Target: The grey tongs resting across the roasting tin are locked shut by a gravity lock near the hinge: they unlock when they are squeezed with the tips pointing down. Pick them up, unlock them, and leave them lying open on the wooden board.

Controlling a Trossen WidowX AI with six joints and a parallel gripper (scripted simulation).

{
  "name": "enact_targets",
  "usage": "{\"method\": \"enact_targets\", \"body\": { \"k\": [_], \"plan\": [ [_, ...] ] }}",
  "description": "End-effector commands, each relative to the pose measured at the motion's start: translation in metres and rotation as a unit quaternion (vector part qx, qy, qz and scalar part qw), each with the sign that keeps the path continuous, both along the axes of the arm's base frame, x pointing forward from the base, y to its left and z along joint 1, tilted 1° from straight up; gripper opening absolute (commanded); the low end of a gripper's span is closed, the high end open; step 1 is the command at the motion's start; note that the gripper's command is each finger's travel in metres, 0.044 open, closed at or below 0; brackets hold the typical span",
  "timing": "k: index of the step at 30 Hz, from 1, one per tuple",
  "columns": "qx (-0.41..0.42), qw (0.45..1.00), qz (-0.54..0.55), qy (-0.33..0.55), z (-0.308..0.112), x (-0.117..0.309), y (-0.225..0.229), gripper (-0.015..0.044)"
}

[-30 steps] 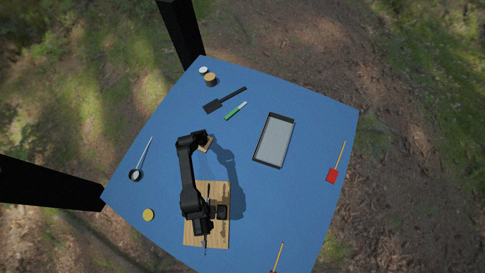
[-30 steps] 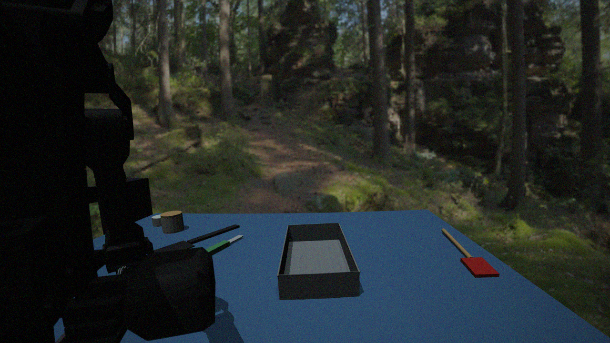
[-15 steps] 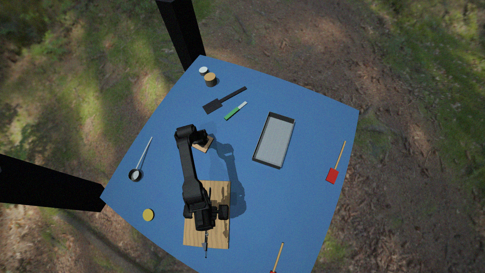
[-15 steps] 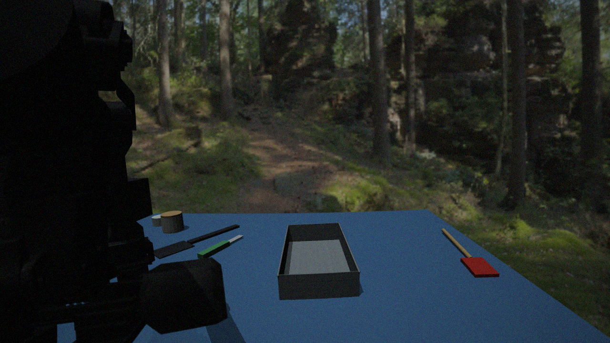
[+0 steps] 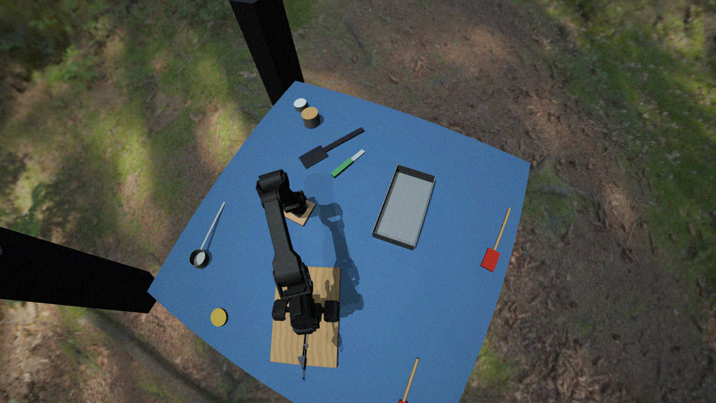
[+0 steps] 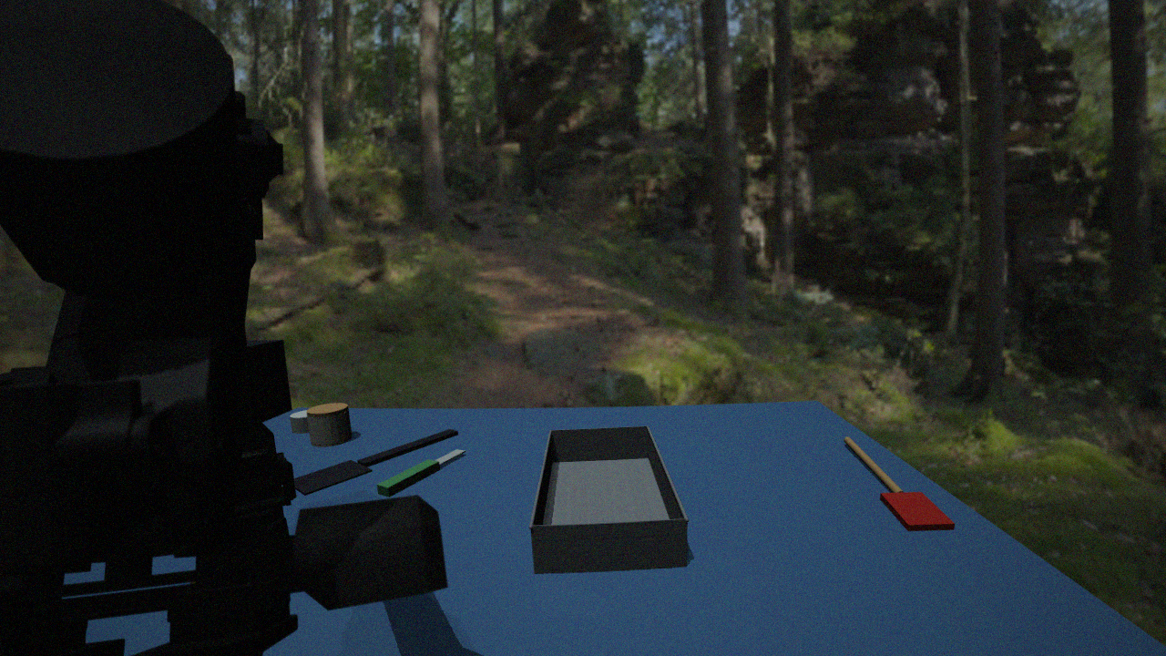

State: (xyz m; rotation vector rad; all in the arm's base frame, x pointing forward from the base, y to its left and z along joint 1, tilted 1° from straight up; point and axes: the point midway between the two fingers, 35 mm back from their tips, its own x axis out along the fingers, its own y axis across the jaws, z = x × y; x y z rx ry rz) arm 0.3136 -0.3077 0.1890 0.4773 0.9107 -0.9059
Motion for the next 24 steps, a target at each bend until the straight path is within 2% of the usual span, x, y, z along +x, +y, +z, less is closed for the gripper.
{"method": "enact_targets", "body": {
  "k": [1,24],
  "plan": [
    [-0.032,0.999,0.001,-0.018,0.008,0.000,0.001,-0.0150],
    [-0.160,0.982,-0.005,-0.103,0.012,-0.010,0.014,-0.0150]
  ]
}}
